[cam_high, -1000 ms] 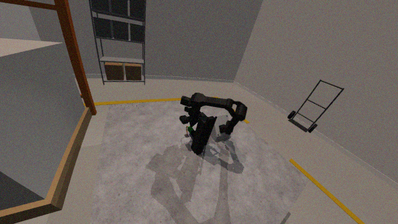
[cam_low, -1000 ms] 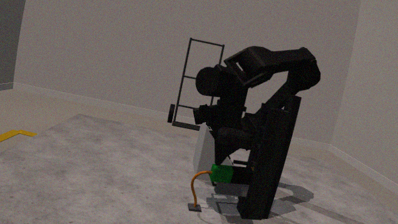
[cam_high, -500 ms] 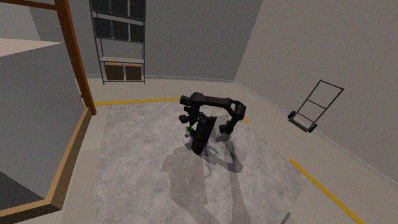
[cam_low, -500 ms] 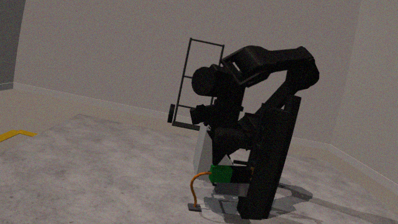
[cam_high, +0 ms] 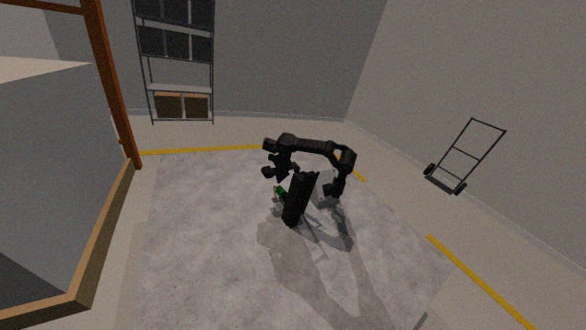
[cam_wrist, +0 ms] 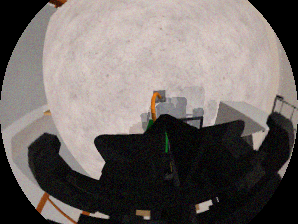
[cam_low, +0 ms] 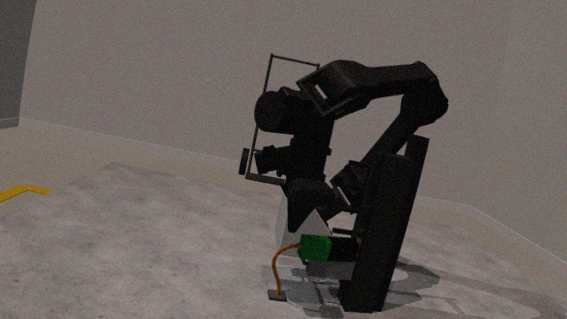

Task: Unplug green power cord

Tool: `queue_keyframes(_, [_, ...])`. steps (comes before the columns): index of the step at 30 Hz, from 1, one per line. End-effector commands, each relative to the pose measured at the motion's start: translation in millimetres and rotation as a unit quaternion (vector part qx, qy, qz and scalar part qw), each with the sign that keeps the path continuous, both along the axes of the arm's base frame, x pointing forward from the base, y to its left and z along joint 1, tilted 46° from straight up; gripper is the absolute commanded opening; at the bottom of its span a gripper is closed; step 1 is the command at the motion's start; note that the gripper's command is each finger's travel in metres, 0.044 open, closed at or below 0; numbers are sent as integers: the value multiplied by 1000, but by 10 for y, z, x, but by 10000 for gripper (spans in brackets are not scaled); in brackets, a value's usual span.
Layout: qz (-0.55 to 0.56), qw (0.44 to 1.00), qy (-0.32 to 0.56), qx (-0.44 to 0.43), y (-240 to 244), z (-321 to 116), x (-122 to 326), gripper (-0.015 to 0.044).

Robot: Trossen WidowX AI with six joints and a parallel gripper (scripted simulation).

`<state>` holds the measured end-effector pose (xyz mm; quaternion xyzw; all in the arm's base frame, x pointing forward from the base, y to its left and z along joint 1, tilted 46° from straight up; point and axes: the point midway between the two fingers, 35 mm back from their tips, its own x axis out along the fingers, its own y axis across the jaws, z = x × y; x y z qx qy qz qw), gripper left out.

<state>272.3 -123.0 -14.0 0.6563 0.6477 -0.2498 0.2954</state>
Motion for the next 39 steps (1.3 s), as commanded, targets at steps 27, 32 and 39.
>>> queue_keyframes(27, [1,1000,-1,-1,-79,-64,4,318])
queue_keyframes(32, [1,1000,-1,-1,-97,-74,7,440])
queue_keyframes(39, [1,1000,0,-2,-534,-347,36,440])
